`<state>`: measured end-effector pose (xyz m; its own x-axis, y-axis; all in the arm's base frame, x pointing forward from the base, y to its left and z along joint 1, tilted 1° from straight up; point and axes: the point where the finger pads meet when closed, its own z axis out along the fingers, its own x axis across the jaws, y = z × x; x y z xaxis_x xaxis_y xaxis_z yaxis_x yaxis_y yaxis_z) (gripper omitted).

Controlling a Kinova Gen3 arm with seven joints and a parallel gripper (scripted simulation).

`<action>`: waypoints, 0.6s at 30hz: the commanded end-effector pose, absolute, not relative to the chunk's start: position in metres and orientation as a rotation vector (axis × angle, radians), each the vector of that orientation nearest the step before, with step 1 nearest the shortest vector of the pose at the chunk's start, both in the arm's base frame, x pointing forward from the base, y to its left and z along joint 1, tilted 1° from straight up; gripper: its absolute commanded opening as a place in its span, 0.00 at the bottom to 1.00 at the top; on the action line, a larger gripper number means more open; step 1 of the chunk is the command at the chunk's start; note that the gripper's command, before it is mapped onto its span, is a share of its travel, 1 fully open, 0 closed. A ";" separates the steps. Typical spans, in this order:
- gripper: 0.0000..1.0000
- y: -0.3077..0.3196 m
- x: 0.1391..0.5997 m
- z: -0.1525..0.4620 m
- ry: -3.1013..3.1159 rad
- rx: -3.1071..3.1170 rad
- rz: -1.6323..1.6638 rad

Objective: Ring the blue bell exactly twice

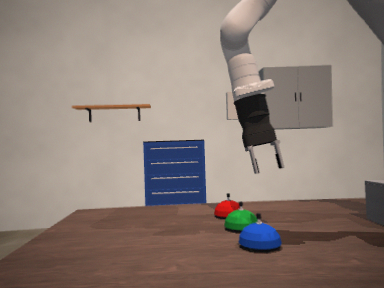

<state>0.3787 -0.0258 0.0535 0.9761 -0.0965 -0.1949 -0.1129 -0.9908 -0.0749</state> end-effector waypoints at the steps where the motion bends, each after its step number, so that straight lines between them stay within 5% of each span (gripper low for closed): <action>1: 1.00 -0.018 0.384 0.053 0.138 -3.054 0.271; 18: 1.00 -0.003 0.396 0.049 0.106 -3.088 0.219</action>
